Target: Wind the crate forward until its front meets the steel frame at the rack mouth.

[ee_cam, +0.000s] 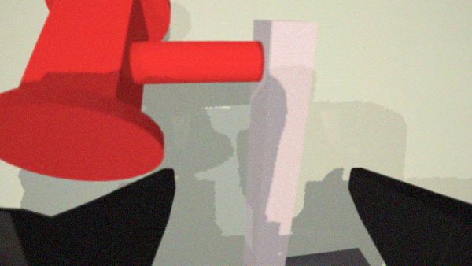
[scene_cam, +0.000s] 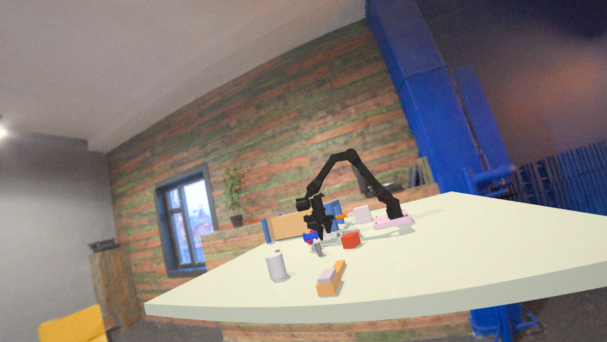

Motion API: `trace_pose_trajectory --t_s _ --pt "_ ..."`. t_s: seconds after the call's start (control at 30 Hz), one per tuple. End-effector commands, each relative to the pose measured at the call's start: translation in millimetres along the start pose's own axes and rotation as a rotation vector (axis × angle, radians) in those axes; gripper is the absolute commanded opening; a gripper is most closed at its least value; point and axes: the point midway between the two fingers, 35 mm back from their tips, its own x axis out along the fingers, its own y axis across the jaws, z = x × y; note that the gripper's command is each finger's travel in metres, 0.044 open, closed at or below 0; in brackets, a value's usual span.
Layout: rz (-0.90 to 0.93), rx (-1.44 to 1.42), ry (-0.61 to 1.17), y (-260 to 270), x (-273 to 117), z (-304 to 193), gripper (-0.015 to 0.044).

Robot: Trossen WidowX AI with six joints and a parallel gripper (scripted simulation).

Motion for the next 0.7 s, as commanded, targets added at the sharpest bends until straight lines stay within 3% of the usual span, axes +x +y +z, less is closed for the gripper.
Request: trace_pose_trajectory --t_s 0.0,0.67 --pt "0.0 0.0 -0.001 0.1 -0.6 0.2 0.0347" --pt "0.0 0.0 -0.001 0.1 -0.6 0.2 0.0213"
